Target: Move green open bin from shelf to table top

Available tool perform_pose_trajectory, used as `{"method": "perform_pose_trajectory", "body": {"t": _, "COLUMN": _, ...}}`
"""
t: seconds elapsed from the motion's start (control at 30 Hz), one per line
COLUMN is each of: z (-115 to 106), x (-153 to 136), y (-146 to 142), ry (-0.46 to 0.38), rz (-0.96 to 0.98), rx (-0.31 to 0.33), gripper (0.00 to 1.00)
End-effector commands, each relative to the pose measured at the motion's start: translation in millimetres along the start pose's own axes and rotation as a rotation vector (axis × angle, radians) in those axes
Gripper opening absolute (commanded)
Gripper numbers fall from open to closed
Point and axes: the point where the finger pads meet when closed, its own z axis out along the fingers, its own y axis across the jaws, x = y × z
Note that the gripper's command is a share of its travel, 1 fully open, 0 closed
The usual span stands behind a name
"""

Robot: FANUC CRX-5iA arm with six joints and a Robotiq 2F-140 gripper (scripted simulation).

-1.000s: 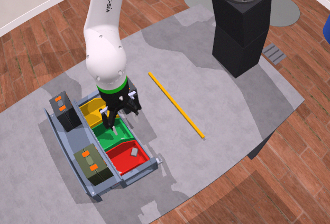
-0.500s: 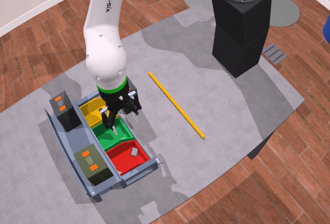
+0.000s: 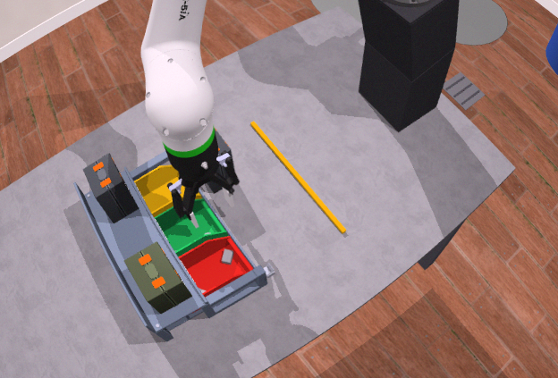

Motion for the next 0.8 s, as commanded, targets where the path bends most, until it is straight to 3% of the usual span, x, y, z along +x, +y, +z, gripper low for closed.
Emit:
{"method": "perform_pose_trajectory", "body": {"t": 0.0, "z": 3.6, "x": 0.0, "y": 0.2, "ry": 0.000, "rz": 0.000, "rx": 0.000, "gripper": 0.57}}
{"method": "perform_pose_trajectory", "body": {"t": 0.77, "z": 19.6, "x": 0.0, "y": 0.2, "ry": 0.000, "rz": 0.000, "rx": 0.000, "gripper": 0.57}}
